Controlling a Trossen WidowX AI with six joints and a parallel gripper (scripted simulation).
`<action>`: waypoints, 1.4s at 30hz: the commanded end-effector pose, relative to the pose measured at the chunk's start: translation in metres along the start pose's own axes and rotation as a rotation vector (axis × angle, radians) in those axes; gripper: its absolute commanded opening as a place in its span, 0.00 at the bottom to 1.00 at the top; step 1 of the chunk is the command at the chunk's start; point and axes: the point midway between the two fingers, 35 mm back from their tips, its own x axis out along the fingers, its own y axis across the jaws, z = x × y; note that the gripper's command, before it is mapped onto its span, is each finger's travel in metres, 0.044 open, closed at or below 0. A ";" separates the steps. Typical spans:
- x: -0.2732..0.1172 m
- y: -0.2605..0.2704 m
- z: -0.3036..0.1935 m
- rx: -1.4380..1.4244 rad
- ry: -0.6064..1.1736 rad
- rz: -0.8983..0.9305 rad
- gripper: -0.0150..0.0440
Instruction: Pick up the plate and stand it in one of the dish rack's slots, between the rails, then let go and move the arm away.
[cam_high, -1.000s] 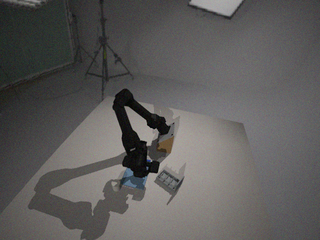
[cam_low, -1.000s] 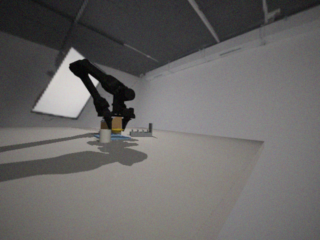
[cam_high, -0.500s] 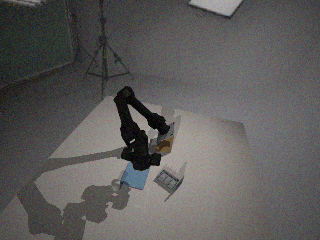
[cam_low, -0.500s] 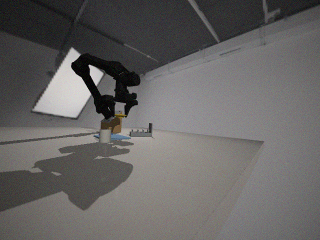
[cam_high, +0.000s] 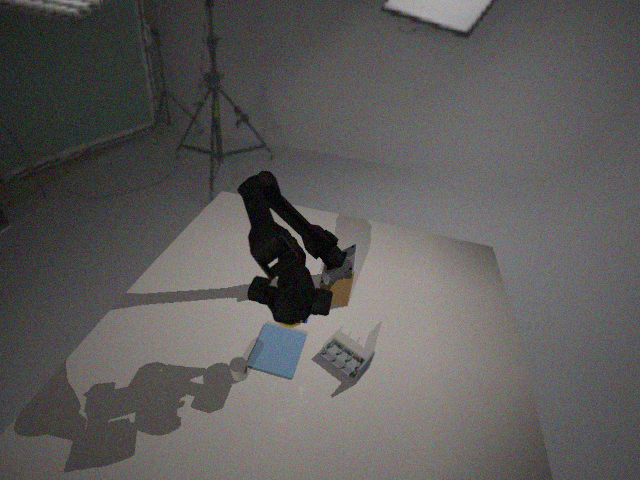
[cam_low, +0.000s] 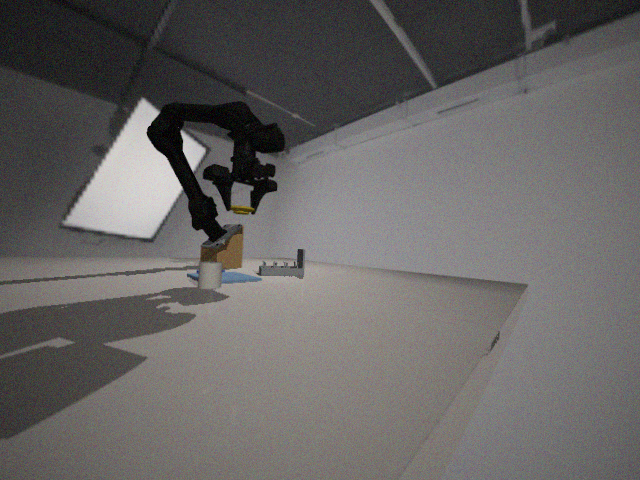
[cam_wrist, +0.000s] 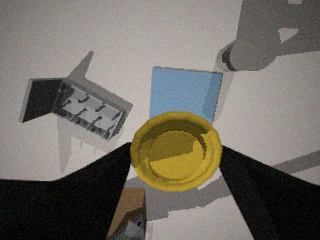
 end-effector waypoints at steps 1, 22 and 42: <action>-0.010 0.001 -0.001 0.004 0.004 -0.001 0.25; -0.010 0.064 -0.056 0.502 0.006 0.000 0.25; 0.035 0.077 -0.066 0.208 0.207 0.221 0.25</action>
